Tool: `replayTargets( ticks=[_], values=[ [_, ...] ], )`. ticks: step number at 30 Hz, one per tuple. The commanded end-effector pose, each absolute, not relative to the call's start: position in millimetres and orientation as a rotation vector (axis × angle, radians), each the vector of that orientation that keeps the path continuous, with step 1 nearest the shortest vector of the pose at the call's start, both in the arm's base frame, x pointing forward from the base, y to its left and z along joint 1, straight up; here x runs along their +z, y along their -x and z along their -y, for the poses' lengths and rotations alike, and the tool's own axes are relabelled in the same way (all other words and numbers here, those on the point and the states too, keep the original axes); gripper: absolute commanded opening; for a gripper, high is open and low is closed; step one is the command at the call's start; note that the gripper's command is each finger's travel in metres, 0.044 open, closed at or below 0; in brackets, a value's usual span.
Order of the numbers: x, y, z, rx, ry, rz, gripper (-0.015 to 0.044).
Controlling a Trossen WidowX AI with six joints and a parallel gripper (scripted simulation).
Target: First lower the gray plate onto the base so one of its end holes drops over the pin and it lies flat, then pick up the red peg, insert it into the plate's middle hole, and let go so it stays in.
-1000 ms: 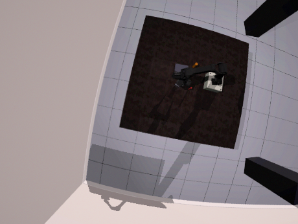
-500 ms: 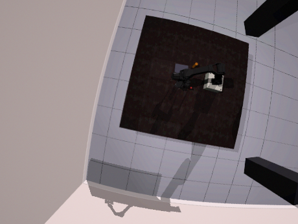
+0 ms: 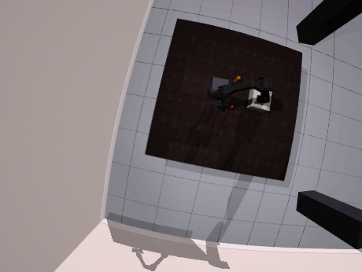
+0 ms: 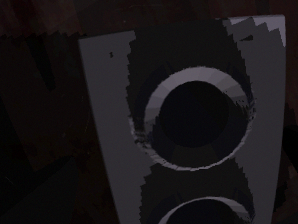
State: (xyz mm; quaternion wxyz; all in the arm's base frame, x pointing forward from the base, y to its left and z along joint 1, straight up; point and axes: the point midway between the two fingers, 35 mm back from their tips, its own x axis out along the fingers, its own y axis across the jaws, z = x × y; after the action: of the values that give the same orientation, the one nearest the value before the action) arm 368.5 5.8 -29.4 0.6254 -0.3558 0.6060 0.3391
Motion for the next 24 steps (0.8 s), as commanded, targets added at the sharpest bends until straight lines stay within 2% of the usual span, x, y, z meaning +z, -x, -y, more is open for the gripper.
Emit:
replayTargets(
  ticks=[1, 11, 24],
  values=[
    [-32.9, -366.9, -6.6, 0.787, 0.815, -1.388, 0.0387],
    [-32.9, -366.9, -6.6, 0.787, 0.815, -1.388, 0.0125],
    [-32.9, -366.9, -6.6, 0.787, 0.815, -1.388, 0.0038]
  ],
)
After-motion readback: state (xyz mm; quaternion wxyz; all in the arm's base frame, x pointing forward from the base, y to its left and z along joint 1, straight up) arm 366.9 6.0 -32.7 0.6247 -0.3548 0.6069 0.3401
